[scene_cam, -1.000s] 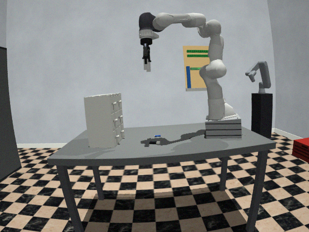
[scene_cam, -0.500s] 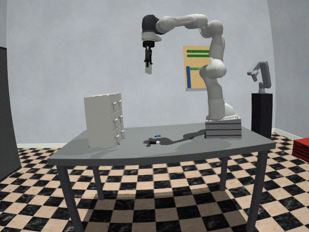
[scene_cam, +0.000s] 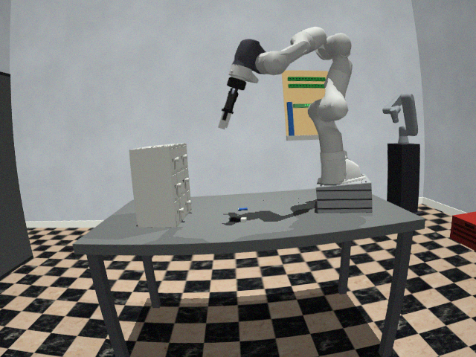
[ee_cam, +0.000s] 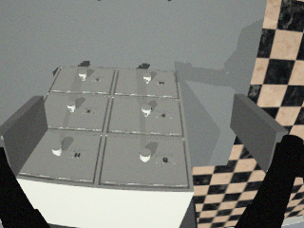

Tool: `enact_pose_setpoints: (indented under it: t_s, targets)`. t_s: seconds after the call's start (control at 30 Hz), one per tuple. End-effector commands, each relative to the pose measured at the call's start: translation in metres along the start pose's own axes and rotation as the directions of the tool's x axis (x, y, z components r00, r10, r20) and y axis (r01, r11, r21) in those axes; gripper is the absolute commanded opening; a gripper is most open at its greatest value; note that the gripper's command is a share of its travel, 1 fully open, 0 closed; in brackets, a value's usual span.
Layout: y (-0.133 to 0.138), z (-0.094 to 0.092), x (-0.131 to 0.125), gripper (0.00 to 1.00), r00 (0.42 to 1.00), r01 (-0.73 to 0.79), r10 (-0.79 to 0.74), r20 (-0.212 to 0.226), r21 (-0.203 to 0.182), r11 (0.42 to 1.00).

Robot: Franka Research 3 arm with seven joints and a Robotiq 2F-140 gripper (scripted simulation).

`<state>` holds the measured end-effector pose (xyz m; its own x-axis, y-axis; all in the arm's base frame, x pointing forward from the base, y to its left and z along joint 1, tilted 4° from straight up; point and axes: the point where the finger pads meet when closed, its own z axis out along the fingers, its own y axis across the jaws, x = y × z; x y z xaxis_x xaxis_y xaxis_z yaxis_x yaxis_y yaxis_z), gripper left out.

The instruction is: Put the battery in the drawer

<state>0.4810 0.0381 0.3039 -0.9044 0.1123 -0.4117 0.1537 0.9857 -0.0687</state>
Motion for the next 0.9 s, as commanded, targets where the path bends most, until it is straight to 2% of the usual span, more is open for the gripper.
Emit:
enact_pose_setpoints:
  t_s: [0.0,0.1,0.17,0.27,0.4,0.63,0.87]
  targets:
    - [0.01,0.005,-0.041,1.0,0.976,-0.057,0.062,0.206,-0.031,0.998]
    - [0.01,0.019,-0.048,1.0,0.951,-0.057,0.064,0.302,-0.031,0.998]
    - [0.01,0.019,-0.048,1.0,0.951,-0.057,0.064,0.302,-0.031,0.998]
    - [0.01,0.029,-0.052,1.0,0.93,-0.057,0.064,0.362,-0.032,0.998]
    - [0.011,0.037,-0.056,1.0,0.907,-0.057,0.065,0.415,-0.032,0.998]
    - [0.011,0.045,-0.061,1.0,0.88,-0.057,0.065,0.471,-0.032,0.998]
    - [0.011,0.049,-0.062,1.0,0.871,-0.057,0.065,0.487,-0.032,0.998]
